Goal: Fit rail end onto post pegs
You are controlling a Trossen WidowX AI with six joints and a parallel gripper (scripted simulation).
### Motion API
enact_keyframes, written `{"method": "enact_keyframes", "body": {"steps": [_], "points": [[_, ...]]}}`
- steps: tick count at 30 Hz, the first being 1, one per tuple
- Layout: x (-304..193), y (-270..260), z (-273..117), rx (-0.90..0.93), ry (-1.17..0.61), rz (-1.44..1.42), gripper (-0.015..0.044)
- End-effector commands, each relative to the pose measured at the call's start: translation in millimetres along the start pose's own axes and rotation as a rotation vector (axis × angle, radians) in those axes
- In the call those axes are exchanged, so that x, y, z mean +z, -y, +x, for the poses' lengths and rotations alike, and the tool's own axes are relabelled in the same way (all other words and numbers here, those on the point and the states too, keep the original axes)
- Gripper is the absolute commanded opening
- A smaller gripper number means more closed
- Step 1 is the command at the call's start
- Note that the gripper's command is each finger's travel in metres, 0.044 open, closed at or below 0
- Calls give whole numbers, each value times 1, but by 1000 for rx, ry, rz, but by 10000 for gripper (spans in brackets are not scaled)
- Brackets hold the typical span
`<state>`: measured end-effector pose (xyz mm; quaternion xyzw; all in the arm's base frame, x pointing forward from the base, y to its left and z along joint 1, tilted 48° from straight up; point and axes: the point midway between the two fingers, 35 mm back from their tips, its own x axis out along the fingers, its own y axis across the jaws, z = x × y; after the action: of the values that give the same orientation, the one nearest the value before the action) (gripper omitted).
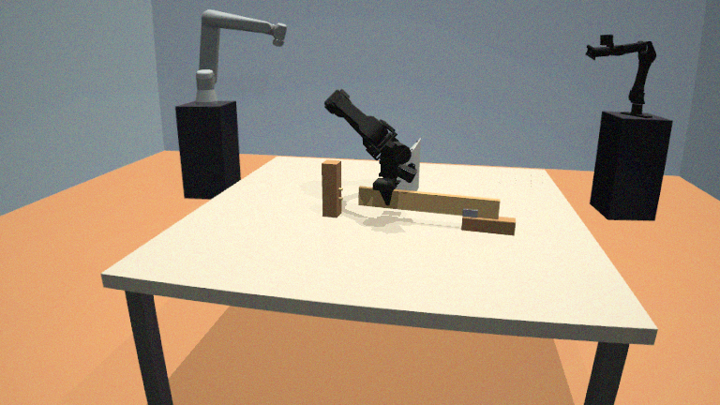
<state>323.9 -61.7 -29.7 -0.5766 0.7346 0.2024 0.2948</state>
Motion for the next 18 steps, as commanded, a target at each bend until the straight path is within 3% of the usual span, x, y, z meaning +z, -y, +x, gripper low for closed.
{"method": "enact_keyframes", "body": {"steps": [1,18], "points": [[2,0,-3,-4,6,-2,0],[1,-1,-1,-4,6,-2,0]]}}
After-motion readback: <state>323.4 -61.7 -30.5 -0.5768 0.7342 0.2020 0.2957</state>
